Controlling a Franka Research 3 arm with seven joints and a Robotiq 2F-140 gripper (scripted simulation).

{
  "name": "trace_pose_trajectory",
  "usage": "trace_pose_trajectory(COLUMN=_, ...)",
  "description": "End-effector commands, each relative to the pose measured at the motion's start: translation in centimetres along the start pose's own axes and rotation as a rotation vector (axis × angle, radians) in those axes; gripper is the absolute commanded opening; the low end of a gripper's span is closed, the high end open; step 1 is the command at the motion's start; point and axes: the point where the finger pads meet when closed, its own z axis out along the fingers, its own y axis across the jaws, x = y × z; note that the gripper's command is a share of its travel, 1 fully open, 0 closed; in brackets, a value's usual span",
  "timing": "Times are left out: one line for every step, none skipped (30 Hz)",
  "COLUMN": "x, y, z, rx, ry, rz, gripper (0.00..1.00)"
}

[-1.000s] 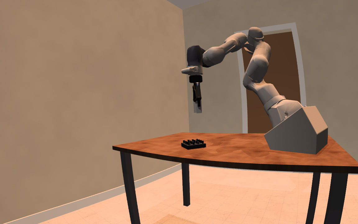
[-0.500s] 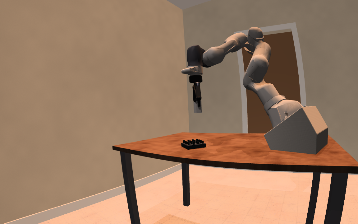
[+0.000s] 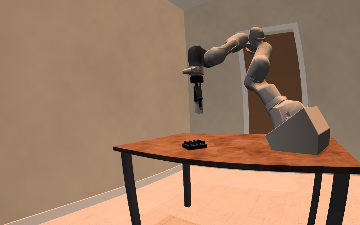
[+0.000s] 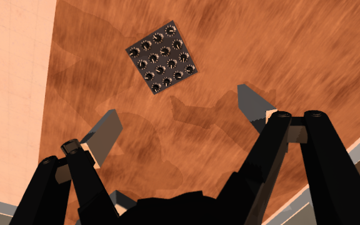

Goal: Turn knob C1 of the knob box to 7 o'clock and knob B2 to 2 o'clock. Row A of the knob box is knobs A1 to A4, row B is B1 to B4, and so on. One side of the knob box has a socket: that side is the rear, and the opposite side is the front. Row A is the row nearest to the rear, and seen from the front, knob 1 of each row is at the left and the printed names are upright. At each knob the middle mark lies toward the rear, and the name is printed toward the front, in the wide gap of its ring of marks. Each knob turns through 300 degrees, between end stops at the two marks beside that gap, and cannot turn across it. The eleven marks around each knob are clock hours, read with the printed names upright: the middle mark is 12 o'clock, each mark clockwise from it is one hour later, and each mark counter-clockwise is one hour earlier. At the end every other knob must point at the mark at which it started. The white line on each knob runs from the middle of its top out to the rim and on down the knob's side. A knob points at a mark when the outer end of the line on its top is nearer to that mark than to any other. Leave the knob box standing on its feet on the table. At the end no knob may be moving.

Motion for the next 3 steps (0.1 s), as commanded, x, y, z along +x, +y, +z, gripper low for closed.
trace_pose_trajectory(x=-0.01, y=0.03, z=-0.08, rx=0.002, ry=0.000, rz=-0.002, gripper=1.00)
trace_pose_trajectory(x=-0.01, y=0.03, z=-0.08, rx=0.002, ry=0.000, rz=-0.002, gripper=1.00)
trace_pose_trajectory(x=-0.01, y=0.03, z=-0.08, rx=0.002, ry=0.000, rz=-0.002, gripper=1.00)
